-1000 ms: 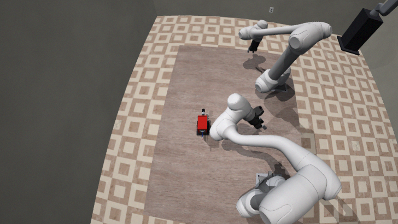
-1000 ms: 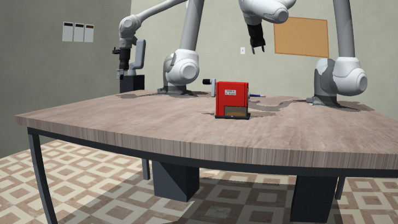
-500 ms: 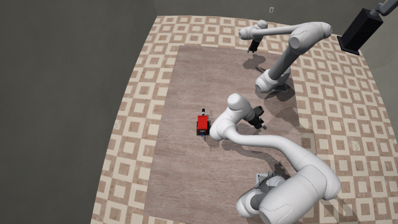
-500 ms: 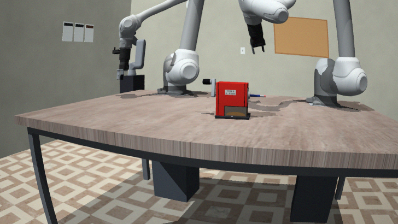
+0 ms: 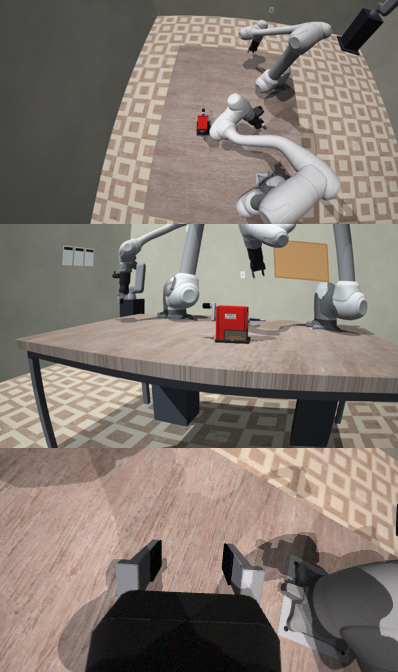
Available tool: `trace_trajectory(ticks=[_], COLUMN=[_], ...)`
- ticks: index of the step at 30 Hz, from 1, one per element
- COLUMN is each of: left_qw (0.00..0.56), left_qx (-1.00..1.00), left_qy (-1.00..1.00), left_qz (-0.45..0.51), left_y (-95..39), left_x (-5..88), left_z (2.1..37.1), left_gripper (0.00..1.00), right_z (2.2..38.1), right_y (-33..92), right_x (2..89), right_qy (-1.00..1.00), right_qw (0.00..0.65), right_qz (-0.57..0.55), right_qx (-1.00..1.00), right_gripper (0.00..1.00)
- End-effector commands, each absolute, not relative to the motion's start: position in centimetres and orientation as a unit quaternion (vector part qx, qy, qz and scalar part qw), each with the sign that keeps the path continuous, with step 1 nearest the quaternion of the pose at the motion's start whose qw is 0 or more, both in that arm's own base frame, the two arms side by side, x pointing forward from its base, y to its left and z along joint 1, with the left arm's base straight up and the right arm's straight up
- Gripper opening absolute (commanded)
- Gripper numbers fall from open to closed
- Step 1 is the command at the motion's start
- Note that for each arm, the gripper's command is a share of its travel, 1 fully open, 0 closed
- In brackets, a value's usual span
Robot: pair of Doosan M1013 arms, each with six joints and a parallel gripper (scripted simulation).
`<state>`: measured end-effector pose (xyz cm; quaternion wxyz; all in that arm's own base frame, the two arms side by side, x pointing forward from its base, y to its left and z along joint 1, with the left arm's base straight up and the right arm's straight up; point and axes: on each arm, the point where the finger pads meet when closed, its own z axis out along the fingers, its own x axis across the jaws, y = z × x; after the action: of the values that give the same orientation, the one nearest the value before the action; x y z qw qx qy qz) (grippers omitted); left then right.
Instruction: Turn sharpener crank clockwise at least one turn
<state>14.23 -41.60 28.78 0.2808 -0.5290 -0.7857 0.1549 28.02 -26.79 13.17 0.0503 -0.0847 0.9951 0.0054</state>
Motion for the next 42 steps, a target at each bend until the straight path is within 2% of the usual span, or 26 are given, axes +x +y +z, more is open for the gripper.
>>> trace_trajectory(ticks=[1,42], left_qw=[0.28,0.268], left_qx=[-0.528,-0.514], left_qy=[-0.786,-0.798], left_qz=[0.155,0.165], left_y=[-41.5,-39.6], left_x=[14.4,17.7], left_z=[28.8,28.7], left_gripper=[1.0,1.0], right_z=[13.2,13.2], right_y=[-26.8,-26.8], right_x=[28.1,28.1], right_qy=[0.995,0.995], right_qw=[0.051,0.051], right_qz=[0.005,0.005], right_qx=[-0.085,-0.085], right_gripper=[1.0,1.0])
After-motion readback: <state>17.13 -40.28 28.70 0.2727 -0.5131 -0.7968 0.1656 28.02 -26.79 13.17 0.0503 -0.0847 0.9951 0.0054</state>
